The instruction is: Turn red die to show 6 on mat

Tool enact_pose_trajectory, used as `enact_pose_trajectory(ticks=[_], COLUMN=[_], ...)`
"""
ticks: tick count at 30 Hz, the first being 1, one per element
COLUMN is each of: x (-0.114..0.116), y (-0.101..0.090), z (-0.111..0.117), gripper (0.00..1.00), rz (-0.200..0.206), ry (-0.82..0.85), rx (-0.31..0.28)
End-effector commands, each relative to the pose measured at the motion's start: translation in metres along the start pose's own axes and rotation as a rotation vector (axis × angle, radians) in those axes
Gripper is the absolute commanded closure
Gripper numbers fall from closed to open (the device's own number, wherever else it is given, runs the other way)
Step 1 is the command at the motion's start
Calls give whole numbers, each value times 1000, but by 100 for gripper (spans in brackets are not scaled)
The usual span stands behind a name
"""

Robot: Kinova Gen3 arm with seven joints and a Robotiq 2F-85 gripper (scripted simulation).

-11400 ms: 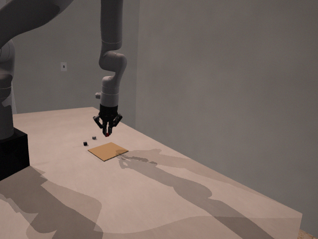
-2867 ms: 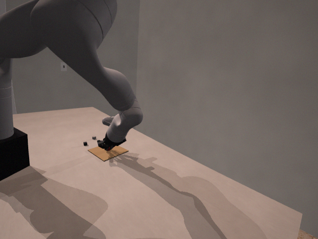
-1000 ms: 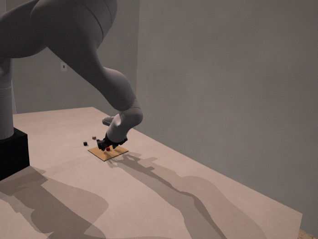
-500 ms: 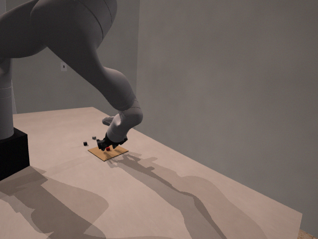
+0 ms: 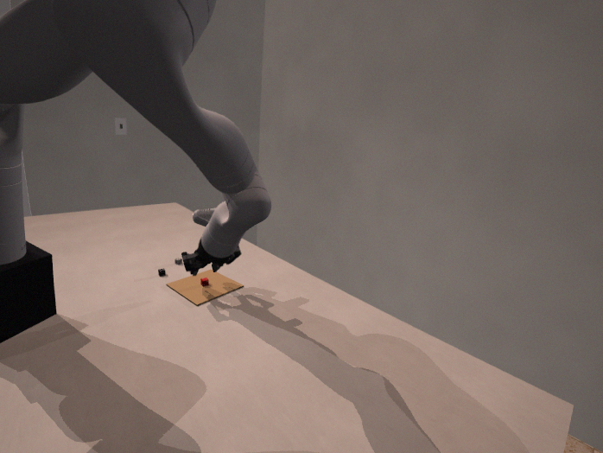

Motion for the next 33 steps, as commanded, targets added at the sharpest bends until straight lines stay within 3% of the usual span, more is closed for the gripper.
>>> enact_pose_trajectory(ticks=[1, 15, 28, 33], x=[0, -5, -5, -6], y=[-10, -31, -32, -30], z=[5, 26, 27, 27], gripper=[49, 49, 49, 49], rz=[-7, -7, -7, -10], ry=[-6, -6, -5, -2], rx=[-8, -8, -20, -63])
Point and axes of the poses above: the point where the finger pads meet when closed, its own y axis out along the fingers, its own x axis across the jaws, z = x × y, the point moved 1 cm from there along -y, back along the fingers, and after that the axes turned 13 degrees about y, right-handed, at the moved point
